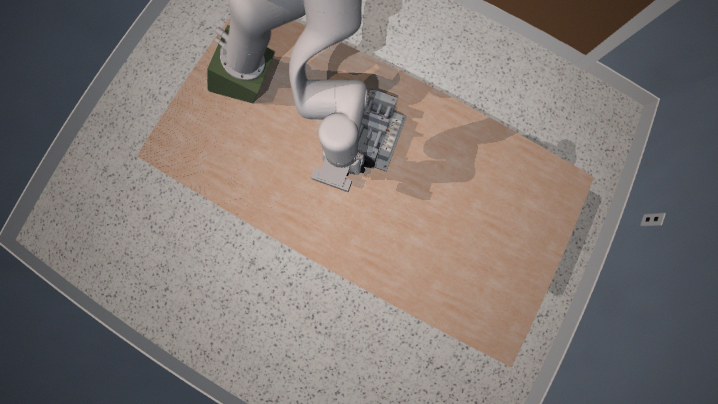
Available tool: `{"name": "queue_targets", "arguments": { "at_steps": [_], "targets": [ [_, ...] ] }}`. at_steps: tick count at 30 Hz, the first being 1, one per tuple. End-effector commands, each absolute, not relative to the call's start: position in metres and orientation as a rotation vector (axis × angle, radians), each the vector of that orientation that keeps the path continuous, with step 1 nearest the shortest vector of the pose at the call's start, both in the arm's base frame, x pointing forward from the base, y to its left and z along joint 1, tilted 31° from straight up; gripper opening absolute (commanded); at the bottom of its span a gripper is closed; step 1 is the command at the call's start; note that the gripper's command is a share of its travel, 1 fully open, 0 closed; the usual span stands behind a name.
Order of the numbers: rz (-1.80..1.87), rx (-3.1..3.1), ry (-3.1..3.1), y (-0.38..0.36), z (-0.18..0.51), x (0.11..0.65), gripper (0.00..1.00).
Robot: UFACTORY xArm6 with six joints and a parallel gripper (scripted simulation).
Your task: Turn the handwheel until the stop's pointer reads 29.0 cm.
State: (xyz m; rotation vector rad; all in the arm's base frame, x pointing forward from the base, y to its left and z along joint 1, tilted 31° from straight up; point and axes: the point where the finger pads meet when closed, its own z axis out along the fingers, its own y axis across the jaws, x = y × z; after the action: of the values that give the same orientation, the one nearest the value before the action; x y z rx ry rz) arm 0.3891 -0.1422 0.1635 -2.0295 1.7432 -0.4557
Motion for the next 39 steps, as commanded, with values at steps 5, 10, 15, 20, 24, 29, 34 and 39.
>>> {"name": "queue_targets", "arguments": {
  "at_steps": [5,10,15,20,24,29,34,39],
  "targets": [
    [-0.457,-2.028,1.741,-0.141,0.147,0.395,0.06],
    [-0.457,-2.028,1.741,-0.14,0.143,0.399,0.06],
    [-0.457,-2.028,1.741,-0.139,0.137,0.407,0.06],
    [-0.457,-2.028,1.741,-0.137,0.134,0.417,0.06],
    [-0.457,-2.028,1.741,-0.136,0.134,0.425,0.06],
    [-0.457,-2.028,1.741,-0.134,0.137,0.434,0.06],
    [-0.457,-2.028,1.741,-0.133,0.142,0.443,0.06],
    [-0.457,-2.028,1.741,-0.132,0.147,0.448,0.06]
  ]
}}
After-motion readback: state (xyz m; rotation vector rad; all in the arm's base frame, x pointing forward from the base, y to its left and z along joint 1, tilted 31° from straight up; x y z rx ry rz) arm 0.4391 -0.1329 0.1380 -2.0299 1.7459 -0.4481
